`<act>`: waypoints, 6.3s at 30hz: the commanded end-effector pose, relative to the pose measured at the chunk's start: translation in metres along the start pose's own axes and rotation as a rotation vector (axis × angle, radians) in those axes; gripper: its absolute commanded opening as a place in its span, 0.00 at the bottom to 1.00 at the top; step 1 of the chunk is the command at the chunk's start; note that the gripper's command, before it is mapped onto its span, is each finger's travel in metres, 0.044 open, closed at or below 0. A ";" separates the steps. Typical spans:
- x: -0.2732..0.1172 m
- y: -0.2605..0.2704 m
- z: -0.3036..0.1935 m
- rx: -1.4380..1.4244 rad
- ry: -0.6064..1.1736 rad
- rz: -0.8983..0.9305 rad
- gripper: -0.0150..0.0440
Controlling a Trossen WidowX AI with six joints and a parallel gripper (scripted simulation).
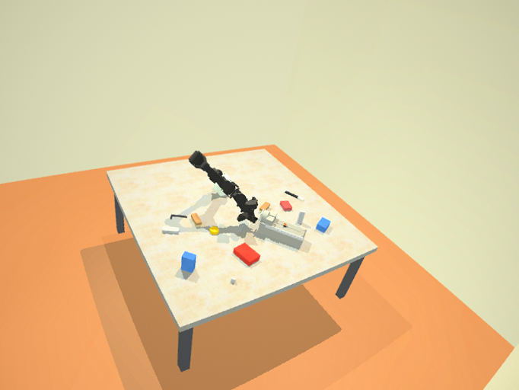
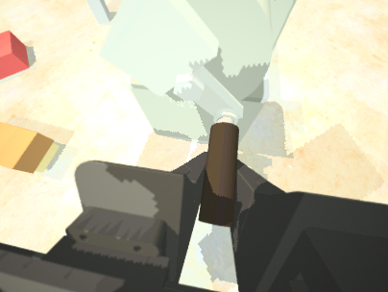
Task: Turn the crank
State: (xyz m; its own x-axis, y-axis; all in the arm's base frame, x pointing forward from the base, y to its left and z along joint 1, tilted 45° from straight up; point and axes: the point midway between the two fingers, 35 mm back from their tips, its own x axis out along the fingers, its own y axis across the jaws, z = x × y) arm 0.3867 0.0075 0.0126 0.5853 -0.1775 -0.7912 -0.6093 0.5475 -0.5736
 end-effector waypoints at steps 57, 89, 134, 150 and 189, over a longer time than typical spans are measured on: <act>-0.071 0.000 0.079 -0.003 -0.004 0.013 1.00; -0.031 0.022 0.194 0.332 0.041 -0.333 1.00; 0.022 0.033 0.170 0.400 0.027 -0.408 0.73; 0.022 0.033 0.170 0.400 0.027 -0.408 0.25; 0.021 0.032 0.170 0.403 0.028 -0.412 0.73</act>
State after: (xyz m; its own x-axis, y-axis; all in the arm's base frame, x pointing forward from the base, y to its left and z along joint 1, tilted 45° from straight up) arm 0.4706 0.1603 0.0134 0.7131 -0.4611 -0.5281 -0.0788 0.6957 -0.7140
